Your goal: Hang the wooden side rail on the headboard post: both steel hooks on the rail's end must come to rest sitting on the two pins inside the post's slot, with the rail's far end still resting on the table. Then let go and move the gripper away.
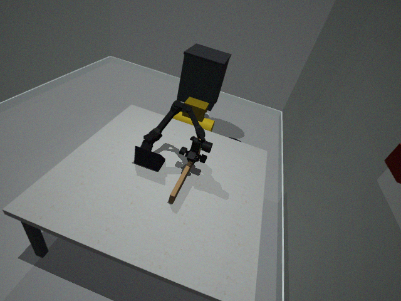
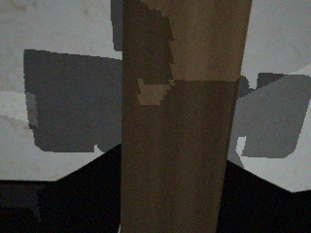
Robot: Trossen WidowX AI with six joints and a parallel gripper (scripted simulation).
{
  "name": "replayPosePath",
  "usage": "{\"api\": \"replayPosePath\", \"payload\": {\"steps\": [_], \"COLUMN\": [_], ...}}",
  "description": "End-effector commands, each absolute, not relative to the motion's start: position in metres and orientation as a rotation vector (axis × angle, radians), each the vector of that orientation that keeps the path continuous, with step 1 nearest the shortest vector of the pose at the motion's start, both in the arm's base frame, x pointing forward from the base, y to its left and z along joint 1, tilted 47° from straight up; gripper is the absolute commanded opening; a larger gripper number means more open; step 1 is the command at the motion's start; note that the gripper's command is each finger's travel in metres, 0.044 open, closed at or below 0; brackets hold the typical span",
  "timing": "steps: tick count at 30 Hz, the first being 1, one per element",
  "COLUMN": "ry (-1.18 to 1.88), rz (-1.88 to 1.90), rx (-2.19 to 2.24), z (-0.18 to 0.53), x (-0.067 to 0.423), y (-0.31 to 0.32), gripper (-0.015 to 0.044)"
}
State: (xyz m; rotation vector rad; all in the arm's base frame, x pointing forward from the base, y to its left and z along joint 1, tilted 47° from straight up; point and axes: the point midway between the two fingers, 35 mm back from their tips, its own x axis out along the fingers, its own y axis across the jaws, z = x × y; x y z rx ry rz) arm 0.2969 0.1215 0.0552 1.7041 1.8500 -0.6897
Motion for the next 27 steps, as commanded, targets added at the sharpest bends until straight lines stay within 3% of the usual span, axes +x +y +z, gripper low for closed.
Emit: {"api": "replayPosePath", "payload": {"steps": [1,27], "ry": [1.835,1.835], "rz": [-0.677,-0.677], "rx": [1.716,1.716], "z": [0.0596,0.0567], "x": [0.2997,0.2995], "y": [0.1208,0.1240], "gripper": [0.0000,0.0000]}}
